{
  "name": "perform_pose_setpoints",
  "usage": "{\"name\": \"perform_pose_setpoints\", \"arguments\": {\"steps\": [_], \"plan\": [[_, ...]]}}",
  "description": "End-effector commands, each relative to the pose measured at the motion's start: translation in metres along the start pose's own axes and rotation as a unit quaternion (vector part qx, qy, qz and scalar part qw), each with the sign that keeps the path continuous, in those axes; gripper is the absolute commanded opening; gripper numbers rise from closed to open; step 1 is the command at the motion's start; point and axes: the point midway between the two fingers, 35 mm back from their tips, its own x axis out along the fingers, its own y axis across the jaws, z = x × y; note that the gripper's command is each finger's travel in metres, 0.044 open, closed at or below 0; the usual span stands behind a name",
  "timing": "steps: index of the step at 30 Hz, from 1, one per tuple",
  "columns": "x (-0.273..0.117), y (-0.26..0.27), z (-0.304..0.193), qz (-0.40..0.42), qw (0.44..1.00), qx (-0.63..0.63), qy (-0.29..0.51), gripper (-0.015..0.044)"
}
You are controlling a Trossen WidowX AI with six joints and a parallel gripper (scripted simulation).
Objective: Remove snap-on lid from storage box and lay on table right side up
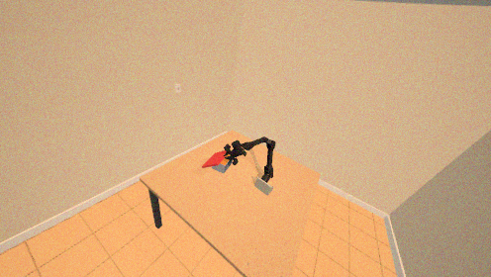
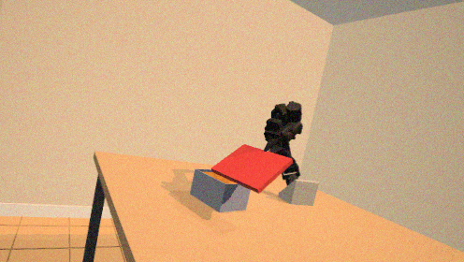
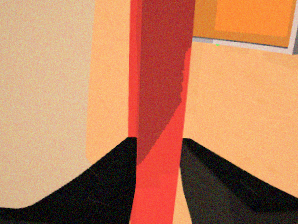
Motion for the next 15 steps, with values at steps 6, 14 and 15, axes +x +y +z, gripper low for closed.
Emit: {"name": "perform_pose_setpoints", "arguments": {"steps": [6,14,15], "plan": [[-0.002,0.002,-0.018,0.003,1.0,0.003,-0.002,0.0],[-0.004,0.001,-0.034,0.003,1.0,0.003,-0.001,0.0],[-0.004,0.001,-0.036,0.004,1.0,0.003,-0.001,0.0]]}}
